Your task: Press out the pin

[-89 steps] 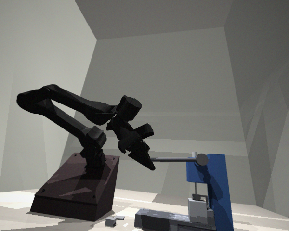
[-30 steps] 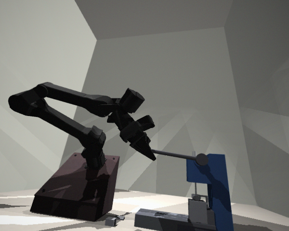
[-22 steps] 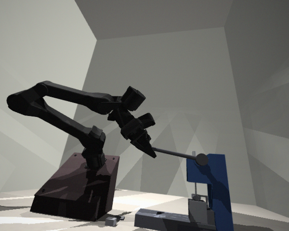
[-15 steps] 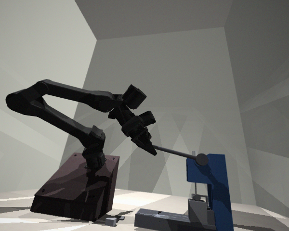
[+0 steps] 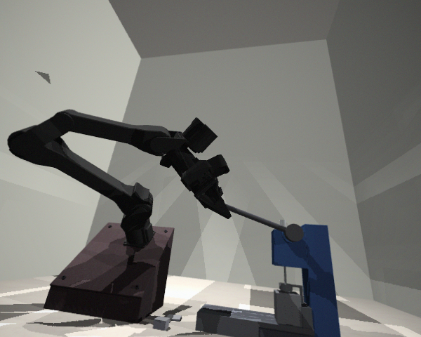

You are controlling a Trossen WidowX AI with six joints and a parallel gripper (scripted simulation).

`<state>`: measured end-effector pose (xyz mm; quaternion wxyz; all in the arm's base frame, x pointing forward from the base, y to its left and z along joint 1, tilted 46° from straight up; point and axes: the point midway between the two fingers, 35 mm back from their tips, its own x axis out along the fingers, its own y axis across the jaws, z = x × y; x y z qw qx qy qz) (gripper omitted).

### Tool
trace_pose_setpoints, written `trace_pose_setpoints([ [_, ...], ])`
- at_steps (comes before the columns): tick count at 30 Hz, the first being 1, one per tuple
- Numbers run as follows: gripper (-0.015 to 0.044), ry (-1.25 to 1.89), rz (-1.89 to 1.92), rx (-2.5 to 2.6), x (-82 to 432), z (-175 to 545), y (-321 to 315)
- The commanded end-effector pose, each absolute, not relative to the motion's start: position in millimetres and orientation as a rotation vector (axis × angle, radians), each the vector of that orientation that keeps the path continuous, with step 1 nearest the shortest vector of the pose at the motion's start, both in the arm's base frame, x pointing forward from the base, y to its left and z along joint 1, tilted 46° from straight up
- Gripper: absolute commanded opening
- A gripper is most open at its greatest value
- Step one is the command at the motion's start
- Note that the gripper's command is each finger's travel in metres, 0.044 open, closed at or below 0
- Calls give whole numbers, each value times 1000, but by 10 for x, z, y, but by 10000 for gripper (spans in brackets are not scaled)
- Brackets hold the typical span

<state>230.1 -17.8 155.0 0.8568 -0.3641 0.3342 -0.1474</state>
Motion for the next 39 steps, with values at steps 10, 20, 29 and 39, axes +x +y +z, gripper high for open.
trace_pose_setpoints([
  [10, 0, 681, -294, -754, 2386, 1711, -14],
  [20, 0, 680, -294, -754, 2450, 1797, 75],
  [29, 0, 680, -294, -754, 2518, 1870, 149],
  [39, 0, 680, -294, -754, 2608, 1949, 231],
])
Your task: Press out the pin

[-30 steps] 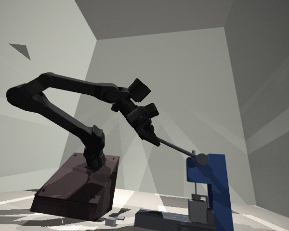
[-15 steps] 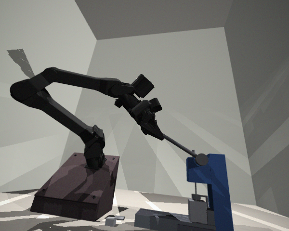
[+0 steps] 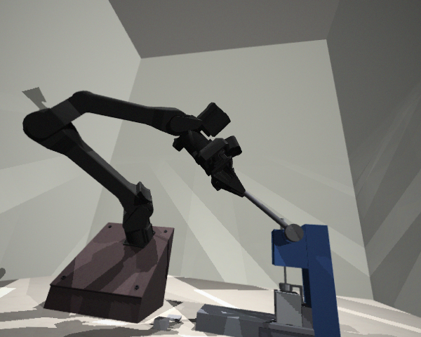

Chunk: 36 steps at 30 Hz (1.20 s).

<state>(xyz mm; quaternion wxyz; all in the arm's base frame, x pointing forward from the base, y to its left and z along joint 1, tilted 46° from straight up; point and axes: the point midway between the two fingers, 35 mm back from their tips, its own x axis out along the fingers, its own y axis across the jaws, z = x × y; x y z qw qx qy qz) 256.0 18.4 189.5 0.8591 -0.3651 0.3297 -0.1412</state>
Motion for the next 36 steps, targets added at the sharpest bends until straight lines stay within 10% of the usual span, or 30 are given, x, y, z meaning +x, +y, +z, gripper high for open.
trace_pose_setpoints([
  [1, 0, 680, -294, -754, 2618, 1957, 239],
  [36, 0, 678, -295, -752, 3043, 2200, 482],
])
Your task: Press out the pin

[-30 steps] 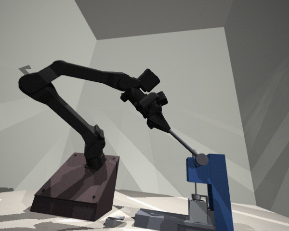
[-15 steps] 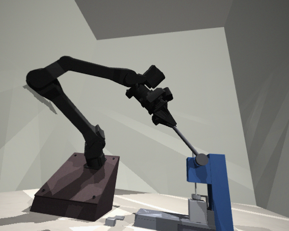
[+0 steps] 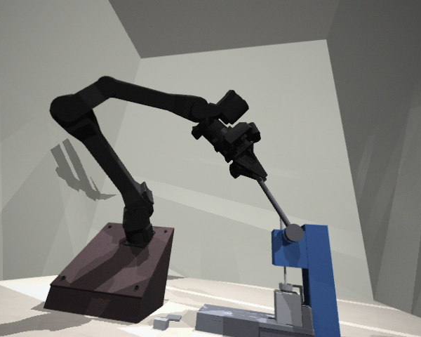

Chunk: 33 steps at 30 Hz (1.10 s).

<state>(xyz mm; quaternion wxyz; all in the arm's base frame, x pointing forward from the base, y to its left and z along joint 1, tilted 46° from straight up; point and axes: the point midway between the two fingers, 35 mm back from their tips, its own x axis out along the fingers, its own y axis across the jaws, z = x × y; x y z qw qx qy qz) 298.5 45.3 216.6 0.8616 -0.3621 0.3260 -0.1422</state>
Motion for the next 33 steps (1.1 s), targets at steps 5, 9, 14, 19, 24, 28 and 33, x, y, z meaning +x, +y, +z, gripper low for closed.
trace_pose_setpoints([
  [5, 0, 677, -295, -752, 3115, 2228, 509],
  [9, 0, 677, -295, -752, 3174, 2249, 529],
  [14, 0, 676, -295, -751, 3249, 2273, 551],
  [19, 0, 676, -295, -751, 3326, 2294, 571],
  [24, 0, 676, -295, -751, 3405, 2314, 589],
  [28, 0, 675, -295, -751, 3469, 2327, 601],
  [33, 0, 675, -296, -750, 3548, 2342, 613],
])
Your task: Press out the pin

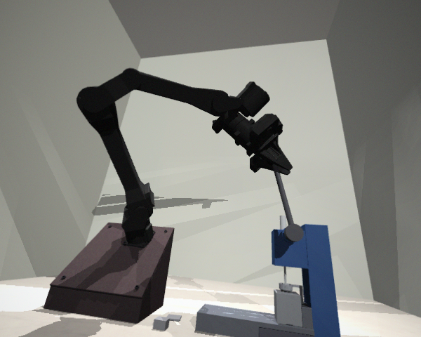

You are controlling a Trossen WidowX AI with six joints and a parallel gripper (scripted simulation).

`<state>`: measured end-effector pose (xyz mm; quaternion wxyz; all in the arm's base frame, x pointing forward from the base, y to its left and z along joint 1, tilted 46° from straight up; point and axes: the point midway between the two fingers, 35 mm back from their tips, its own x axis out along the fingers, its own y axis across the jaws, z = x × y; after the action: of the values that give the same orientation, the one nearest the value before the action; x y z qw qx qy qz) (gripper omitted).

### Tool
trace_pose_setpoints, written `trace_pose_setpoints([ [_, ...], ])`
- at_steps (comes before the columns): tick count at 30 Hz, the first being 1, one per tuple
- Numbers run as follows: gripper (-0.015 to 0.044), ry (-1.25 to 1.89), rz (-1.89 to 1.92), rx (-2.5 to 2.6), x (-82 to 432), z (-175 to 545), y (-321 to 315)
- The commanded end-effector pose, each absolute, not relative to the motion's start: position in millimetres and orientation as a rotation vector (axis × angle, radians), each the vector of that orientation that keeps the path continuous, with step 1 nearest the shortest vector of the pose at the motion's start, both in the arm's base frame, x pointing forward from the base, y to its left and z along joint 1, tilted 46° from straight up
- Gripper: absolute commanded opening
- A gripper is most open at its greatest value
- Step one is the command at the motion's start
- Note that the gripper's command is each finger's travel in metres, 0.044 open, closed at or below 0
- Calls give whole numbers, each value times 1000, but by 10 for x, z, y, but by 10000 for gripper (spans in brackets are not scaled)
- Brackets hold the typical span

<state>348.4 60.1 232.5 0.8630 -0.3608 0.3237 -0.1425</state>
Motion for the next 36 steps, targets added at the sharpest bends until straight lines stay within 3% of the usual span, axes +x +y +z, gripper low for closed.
trace_pose_setpoints([
  [1, 0, 675, -296, -750, 3564, 2345, 615],
  [7, 0, 678, -299, -756, 3501, 2330, 603],
  [24, 440, 678, -299, -756, 3501, 2330, 603],
  [36, 440, 691, -294, -747, 3338, 2398, 742],
])
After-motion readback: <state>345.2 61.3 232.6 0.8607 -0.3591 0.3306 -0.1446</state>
